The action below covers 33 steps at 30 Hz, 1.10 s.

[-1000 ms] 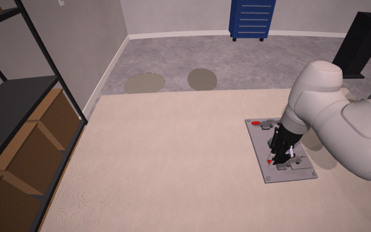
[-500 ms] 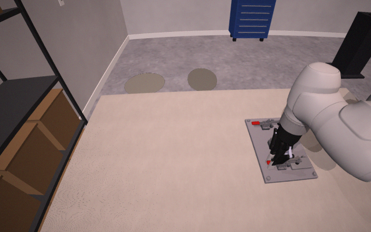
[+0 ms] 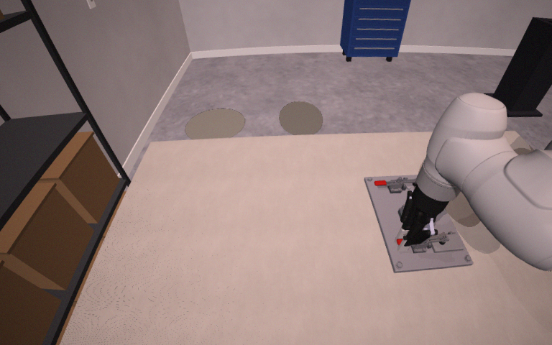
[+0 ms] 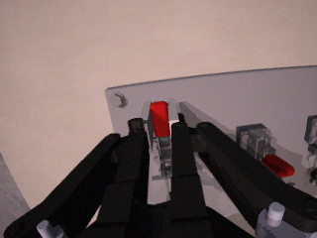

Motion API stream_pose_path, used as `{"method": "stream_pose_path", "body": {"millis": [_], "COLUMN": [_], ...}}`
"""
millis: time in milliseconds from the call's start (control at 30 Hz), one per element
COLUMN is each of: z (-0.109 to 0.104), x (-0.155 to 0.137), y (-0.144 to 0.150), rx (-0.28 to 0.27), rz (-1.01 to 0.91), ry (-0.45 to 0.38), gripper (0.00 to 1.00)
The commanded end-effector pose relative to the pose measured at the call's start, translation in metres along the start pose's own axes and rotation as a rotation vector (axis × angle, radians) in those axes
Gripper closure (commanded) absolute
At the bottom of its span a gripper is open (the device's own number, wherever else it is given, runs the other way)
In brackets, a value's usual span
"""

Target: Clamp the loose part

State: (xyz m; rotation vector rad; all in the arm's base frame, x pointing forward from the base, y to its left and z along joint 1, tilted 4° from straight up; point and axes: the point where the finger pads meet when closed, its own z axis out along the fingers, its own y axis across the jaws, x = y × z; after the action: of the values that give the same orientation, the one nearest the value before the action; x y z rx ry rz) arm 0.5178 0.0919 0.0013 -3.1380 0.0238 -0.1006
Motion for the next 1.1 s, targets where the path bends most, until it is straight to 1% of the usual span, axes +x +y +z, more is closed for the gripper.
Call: {"method": "stream_pose_path", "body": {"millis": [0,1067], "z": [0.0003,0.0057], "x": [-0.0009,0.0013], "y": [0.0,0.0], "rx": [0.0,0.0], "rz": [0.0,0.0], "ry": [-0.002,-0.002], "gripper": [0.9,0.9]}}
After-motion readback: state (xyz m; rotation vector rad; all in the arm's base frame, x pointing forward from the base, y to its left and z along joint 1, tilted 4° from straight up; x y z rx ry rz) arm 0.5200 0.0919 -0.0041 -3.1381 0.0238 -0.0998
